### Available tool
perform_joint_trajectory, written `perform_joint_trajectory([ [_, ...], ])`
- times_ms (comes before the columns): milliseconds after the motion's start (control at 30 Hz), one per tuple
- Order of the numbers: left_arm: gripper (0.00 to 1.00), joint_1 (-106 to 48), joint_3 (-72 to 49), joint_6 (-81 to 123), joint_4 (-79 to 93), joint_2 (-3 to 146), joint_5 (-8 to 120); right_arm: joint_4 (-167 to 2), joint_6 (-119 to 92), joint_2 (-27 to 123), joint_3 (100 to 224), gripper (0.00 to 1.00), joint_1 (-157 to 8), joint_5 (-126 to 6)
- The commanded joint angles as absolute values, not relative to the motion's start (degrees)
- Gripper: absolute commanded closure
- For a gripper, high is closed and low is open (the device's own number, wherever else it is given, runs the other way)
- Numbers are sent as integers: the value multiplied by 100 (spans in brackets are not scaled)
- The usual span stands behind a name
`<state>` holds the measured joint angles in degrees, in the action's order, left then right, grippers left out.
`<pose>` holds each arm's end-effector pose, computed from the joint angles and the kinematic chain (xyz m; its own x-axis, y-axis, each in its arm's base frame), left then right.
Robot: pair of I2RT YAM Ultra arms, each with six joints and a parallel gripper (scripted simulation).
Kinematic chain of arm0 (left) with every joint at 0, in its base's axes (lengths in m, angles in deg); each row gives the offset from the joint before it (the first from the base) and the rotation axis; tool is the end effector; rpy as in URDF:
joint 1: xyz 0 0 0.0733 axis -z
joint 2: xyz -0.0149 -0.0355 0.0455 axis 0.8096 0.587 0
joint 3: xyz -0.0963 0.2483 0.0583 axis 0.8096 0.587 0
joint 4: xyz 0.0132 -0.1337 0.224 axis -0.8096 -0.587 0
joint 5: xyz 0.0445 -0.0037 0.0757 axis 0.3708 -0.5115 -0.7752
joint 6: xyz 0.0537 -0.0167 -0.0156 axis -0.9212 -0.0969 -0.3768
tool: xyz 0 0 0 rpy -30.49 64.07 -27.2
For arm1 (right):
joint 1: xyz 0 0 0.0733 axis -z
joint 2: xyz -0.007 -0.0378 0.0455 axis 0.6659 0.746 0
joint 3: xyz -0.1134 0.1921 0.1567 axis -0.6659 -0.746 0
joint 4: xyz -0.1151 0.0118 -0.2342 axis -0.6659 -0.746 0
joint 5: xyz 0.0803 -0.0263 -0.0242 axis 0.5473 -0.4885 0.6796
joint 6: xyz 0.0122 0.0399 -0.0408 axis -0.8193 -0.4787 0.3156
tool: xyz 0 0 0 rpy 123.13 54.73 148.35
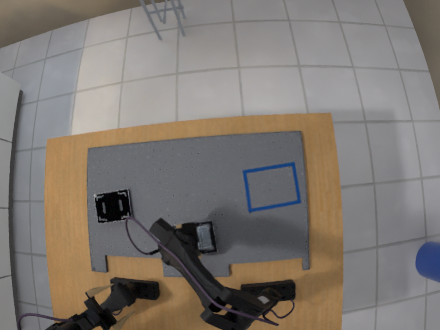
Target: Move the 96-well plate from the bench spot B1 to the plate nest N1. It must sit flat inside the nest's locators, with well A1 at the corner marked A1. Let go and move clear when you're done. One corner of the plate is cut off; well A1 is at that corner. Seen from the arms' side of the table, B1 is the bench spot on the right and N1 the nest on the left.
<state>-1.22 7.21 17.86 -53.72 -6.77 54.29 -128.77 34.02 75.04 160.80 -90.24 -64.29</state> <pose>-0.0097 0.0133 0.3401 -0.1353 0.2211 -0.9658 0.8097 0.5865 0.0208 0.2262 0.2572 0.1414 0.1068 -0.9943 -0.0006 -0.9943 -0.1068 0.0052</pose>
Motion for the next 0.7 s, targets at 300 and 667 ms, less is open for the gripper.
perform_joint_trajectory([
  [300, 0, -118, 545, 1796, -5307, -693, 5418, -12986, 3395, 7501, 16203, 22, -9022, -6422],
  [667, 0, -118, 545, 1796, -5307, -693, 5418, -12996, 3319, 7309, 16205, 0, -9097, -6419],
])
